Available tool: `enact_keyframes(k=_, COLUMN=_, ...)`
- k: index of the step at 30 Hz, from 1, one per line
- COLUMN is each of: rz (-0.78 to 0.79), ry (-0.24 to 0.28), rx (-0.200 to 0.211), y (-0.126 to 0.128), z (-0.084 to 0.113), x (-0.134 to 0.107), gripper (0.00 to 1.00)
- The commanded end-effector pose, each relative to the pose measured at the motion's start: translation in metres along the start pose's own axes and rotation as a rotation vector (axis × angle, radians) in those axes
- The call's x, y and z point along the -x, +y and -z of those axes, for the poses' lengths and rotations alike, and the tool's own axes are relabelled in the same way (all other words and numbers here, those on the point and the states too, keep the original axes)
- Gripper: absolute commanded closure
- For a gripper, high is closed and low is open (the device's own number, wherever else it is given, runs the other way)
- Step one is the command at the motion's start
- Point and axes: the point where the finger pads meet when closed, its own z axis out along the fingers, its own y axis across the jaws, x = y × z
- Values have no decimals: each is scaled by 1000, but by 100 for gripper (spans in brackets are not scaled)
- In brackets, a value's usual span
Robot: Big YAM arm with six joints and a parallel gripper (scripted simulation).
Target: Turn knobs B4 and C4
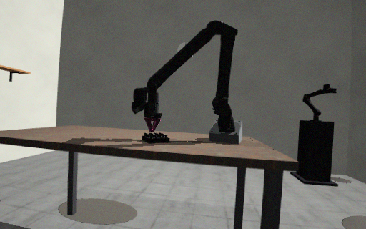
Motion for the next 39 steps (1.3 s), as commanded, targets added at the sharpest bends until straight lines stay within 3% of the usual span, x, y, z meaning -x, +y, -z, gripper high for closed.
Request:
enact_keyframes(k=1, rz=24, ry=-55, rx=-32, y=-10, z=31, x=25, gripper=81)
enact_keyframes(k=6, rz=24, ry=-56, rx=-33, y=-10, z=45, x=24, gripper=81)
enact_keyframes(k=12, rz=26, ry=-30, rx=-15, y=-4, z=39, x=17, gripper=81)
enact_keyframes(k=25, rz=34, ry=-40, rx=-22, y=-6, z=41, x=21, gripper=81)
enact_keyframes(k=29, rz=169, ry=-54, rx=-38, y=-11, z=61, x=27, gripper=81)
enact_keyframes(k=31, rz=169, ry=-54, rx=-38, y=-11, z=61, x=27, gripper=81)
enact_keyframes(k=32, rz=210, ry=-29, rx=-21, y=-15, z=53, x=23, gripper=81)
enact_keyframes(k=35, rz=299, ry=-34, rx=-26, y=-14, z=62, x=26, gripper=81)
enact_keyframes(k=39, rz=318, ry=-31, rx=-20, y=-7, z=60, x=28, gripper=81)
